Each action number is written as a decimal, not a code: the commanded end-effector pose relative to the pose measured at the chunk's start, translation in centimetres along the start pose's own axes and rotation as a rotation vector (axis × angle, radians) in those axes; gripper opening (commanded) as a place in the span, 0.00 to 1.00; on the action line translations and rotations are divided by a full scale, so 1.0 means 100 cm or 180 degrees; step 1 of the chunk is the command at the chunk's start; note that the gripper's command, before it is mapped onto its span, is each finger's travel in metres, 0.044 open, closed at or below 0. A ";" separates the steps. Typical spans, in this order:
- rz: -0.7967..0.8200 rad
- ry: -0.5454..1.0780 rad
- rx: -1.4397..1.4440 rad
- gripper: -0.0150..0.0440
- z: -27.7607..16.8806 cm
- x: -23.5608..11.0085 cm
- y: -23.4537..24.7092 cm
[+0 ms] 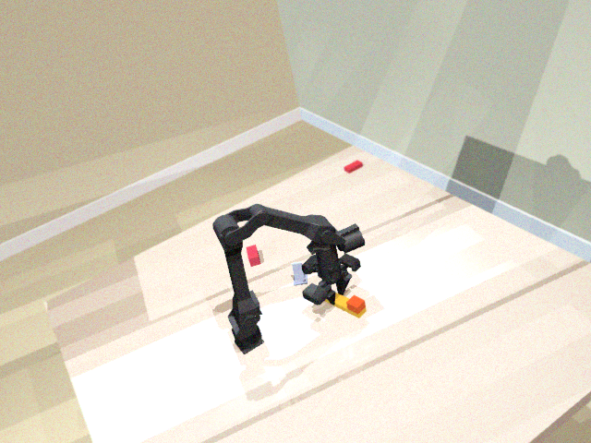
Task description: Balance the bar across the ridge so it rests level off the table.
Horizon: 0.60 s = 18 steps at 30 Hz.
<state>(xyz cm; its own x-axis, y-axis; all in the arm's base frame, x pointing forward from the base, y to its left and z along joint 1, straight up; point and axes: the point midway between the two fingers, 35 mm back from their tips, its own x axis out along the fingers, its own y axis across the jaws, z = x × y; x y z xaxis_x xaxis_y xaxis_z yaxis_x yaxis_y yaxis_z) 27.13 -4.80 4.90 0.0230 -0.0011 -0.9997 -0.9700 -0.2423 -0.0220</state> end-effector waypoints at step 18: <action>-0.0017 0.0012 -0.0007 0.25 -0.003 -0.050 -0.006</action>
<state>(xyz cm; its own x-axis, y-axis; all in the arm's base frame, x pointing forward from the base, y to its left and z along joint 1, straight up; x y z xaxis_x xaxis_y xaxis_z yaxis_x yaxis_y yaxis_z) 27.60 -4.88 9.01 0.0169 0.0000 -0.9999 -0.9700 -0.2424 -0.0164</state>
